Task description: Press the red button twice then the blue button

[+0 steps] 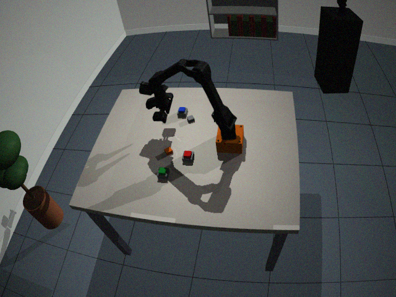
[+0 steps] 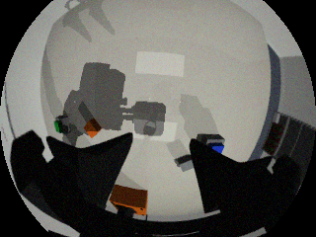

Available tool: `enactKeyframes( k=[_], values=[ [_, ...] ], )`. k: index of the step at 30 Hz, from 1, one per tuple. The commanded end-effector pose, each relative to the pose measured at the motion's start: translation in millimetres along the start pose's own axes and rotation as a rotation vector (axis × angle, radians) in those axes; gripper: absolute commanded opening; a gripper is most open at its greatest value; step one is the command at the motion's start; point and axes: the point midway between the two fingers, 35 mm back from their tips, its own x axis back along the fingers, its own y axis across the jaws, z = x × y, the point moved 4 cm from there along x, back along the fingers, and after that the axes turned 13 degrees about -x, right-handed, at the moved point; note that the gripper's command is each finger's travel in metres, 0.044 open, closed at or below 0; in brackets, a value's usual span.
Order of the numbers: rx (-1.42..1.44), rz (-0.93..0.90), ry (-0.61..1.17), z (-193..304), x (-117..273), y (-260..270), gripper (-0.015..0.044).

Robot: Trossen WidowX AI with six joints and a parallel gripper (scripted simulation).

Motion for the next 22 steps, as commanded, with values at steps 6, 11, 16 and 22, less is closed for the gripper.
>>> enactKeyframes(
  k=[6,11,16,22],
  values=[
    [0.002,-0.02,0.003,36,25,134,0.04],
    [0.004,-0.03,0.01,80,39,201,0.04],
    [0.005,-0.036,0.019,134,51,250,0.04],
    [0.005,-0.037,0.022,151,55,261,0.04]
  ],
)
